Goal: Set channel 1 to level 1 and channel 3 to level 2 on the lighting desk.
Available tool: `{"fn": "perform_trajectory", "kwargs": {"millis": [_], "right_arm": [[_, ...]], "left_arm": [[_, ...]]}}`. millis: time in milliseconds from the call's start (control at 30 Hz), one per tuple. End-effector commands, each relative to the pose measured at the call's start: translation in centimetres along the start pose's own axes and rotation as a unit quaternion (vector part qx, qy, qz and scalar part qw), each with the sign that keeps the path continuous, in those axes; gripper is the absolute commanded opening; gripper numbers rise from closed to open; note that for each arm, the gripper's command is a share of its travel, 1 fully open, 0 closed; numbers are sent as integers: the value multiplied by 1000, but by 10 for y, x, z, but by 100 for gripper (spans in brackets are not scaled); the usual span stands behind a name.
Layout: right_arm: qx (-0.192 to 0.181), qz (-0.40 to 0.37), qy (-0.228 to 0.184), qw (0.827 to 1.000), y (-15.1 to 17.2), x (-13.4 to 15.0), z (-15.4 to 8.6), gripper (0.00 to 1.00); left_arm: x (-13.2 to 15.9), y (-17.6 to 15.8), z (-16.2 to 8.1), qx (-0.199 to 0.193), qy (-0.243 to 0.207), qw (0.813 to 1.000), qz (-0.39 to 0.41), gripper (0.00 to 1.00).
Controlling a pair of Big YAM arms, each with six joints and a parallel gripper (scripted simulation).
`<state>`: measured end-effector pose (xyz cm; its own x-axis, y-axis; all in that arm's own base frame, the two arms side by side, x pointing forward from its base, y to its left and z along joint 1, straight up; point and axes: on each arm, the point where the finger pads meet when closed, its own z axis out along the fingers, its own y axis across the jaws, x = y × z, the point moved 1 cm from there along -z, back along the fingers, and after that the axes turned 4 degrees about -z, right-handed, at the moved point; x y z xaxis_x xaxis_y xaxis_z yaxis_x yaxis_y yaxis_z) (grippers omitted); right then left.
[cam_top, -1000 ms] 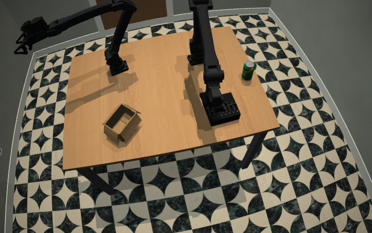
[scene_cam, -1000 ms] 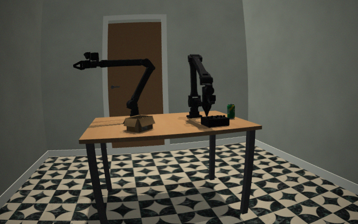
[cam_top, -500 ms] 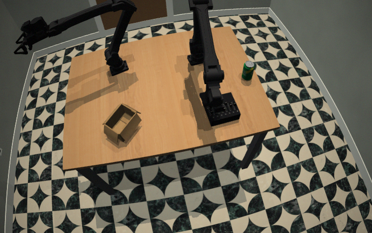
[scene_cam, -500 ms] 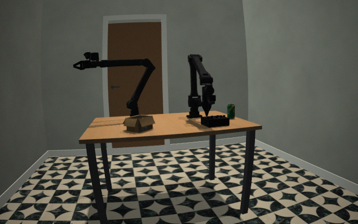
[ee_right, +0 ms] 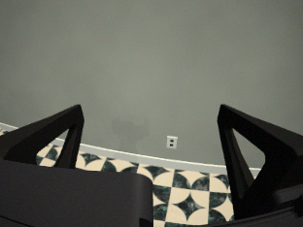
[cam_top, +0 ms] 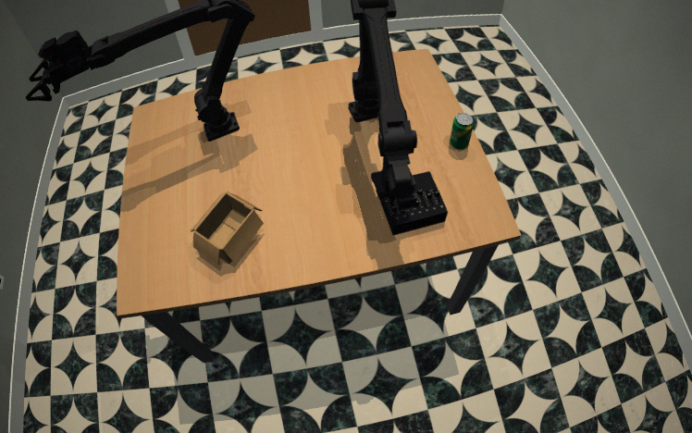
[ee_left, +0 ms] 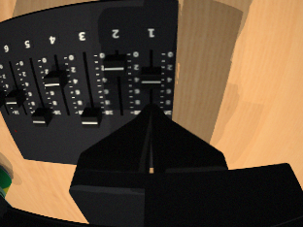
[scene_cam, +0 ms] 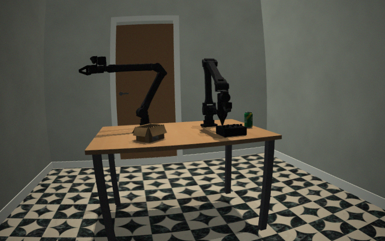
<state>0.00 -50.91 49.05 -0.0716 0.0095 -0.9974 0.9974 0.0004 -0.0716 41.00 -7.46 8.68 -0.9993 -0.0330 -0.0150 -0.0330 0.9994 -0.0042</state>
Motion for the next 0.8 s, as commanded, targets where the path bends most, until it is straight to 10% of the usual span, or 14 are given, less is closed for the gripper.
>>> {"fn": "perform_trajectory", "kwargs": {"millis": [0,767], "right_arm": [[4,4,-29,1000,-5,-24,-1,100],[4,4,-29,1000,-5,-24,-1,100]], "left_arm": [[-2,-5,9,-3,7,1000,3,0],[0,-5,15,-3,8,1000,3,0]]}}
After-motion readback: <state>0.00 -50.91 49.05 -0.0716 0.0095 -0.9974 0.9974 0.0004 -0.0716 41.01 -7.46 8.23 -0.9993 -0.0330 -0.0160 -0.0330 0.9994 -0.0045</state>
